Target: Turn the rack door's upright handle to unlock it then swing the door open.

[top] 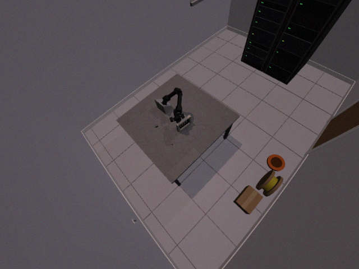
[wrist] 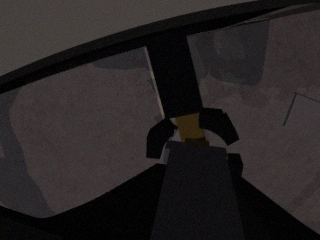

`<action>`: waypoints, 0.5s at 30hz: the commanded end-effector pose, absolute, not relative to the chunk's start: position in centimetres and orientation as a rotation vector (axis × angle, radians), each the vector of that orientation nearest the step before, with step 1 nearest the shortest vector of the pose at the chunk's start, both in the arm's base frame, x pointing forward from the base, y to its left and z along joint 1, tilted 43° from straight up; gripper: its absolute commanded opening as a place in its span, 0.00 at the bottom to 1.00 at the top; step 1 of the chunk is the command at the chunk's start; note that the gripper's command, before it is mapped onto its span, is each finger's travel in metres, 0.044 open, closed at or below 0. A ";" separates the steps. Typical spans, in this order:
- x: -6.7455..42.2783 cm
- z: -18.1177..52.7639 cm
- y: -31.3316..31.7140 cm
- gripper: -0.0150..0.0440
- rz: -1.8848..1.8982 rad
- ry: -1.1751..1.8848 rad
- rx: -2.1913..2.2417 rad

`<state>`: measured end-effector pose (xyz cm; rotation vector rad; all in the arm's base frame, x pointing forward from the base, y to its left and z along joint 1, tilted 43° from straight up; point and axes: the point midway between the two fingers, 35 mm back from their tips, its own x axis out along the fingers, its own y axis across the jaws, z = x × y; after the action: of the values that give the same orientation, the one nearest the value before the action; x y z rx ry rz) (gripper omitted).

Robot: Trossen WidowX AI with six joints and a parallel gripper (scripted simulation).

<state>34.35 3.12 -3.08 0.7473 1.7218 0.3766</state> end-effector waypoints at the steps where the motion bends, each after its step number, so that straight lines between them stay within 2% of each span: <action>1: 34.3 -3.1 3.2 0.28 0.201 1.778 0.898; 15: 34.3 -3.1 3.2 0.28 -0.443 1.870 1.373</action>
<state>34.34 3.10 -3.09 1.2598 1.8622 -0.2801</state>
